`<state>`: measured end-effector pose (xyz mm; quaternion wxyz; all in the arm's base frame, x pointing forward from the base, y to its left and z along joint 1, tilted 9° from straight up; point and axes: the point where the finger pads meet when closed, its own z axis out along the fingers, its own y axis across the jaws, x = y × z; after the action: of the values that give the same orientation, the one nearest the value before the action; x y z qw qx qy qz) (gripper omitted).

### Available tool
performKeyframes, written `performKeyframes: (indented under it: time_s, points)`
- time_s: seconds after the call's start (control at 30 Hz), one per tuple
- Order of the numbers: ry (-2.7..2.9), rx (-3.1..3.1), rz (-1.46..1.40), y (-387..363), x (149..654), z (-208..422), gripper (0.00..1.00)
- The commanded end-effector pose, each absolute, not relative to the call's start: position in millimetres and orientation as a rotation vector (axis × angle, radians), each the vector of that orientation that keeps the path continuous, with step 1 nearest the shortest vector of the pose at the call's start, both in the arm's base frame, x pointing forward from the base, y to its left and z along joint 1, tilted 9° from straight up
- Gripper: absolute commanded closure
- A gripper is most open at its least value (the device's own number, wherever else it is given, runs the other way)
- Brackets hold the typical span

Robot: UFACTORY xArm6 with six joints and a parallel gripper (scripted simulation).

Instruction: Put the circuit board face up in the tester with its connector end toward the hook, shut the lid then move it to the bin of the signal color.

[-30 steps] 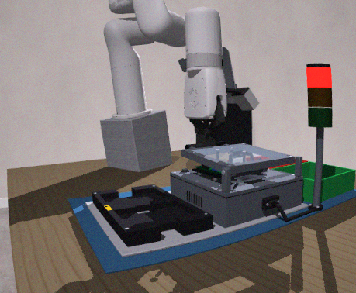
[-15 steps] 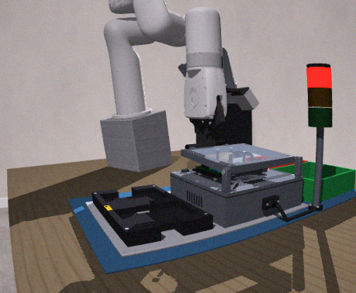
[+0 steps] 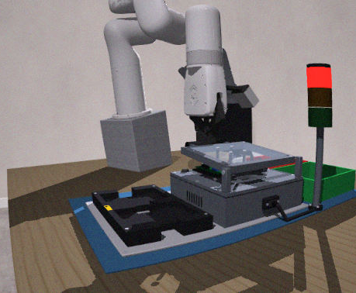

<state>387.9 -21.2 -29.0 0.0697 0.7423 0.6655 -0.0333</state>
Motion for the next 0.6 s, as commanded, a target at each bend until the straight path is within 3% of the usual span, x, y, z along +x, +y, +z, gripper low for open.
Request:
performKeyframes:
  time_s: [0.0,0.57]
  points:
    - [2.001,2.232,-0.096,-20.8,389.7,-24.4,1.0]
    - [2.001,2.233,-0.095,-17.7,392.2,-2.0,1.0]
